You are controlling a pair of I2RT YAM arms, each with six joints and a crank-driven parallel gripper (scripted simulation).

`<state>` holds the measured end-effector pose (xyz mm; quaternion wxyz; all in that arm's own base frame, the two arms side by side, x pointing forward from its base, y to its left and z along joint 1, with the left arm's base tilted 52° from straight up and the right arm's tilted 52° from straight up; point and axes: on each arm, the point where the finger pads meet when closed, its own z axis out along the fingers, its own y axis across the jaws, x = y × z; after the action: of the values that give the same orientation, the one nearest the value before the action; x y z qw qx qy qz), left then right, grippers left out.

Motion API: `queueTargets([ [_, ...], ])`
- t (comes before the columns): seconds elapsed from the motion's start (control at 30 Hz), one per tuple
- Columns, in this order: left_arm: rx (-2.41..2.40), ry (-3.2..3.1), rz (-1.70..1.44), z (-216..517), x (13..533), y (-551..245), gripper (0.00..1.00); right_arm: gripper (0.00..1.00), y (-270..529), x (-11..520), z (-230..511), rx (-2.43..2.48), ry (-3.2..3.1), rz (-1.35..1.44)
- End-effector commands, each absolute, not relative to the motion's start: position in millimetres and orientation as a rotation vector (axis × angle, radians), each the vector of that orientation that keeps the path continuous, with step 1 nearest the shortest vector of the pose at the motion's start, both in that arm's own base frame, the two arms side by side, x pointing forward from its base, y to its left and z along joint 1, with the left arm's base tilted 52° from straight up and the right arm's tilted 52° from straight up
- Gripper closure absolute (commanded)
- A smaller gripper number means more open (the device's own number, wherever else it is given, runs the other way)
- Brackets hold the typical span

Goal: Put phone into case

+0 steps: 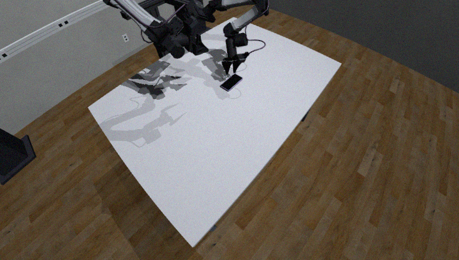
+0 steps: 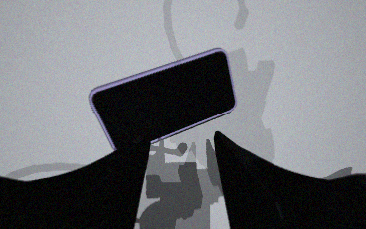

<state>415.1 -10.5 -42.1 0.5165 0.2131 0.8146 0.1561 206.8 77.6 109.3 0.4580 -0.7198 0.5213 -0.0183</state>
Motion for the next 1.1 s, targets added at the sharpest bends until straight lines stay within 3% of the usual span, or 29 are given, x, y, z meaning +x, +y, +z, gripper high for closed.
queueTargets([
  [0.0,0.867,1.854,0.369,-31,415,-18,0.40,0.00,80,215,122,-1.777,1.261,-0.090],
  [0.53,1.523,1.646,0.437,-24,404,-15,0.40,0.00,87,219,121,-1.824,1.261,-0.108],
  [1.07,1.544,1.605,0.473,-11,412,-14,0.40,0.00,90,221,121,-1.841,1.264,-0.124],
])
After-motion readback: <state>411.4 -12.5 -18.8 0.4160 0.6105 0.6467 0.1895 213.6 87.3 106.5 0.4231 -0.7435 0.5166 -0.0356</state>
